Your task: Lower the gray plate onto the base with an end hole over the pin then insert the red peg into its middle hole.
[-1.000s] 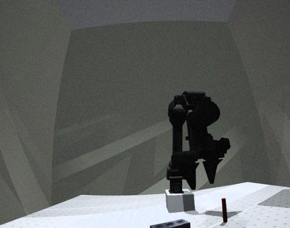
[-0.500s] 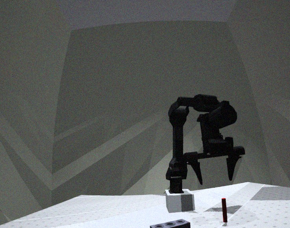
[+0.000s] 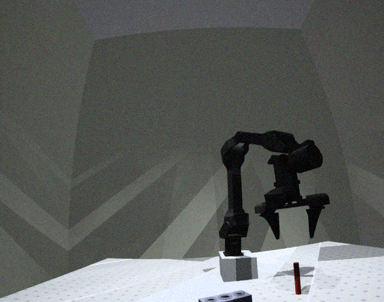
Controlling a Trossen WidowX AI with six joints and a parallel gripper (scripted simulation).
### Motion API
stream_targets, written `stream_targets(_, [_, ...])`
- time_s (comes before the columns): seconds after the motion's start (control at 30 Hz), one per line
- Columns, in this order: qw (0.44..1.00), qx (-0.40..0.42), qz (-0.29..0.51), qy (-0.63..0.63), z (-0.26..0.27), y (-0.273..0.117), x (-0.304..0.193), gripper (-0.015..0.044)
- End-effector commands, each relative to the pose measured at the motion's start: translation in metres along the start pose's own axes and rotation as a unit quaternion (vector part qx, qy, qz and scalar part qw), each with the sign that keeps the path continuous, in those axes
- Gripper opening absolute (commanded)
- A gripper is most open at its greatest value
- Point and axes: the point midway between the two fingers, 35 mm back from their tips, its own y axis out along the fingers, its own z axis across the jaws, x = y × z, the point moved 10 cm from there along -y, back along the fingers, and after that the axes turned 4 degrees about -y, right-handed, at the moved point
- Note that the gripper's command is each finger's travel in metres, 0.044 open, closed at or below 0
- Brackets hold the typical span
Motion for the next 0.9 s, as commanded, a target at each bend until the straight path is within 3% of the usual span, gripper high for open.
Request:
stream_targets(0.0, [0.993,0.003,-0.005,0.118,-0.006,0.001,-0.016,0.0440])
stream_targets(0.23, [0.993,0.003,-0.005,0.118,-0.006,0.001,-0.016,0.0440])
stream_targets(0.37, [0.993,0.003,-0.004,0.118,-0.006,0.031,-0.016,0.0440])
stream_targets(0.87, [0.993,0.002,-0.004,0.118,-0.006,0.053,-0.018,0.0440])
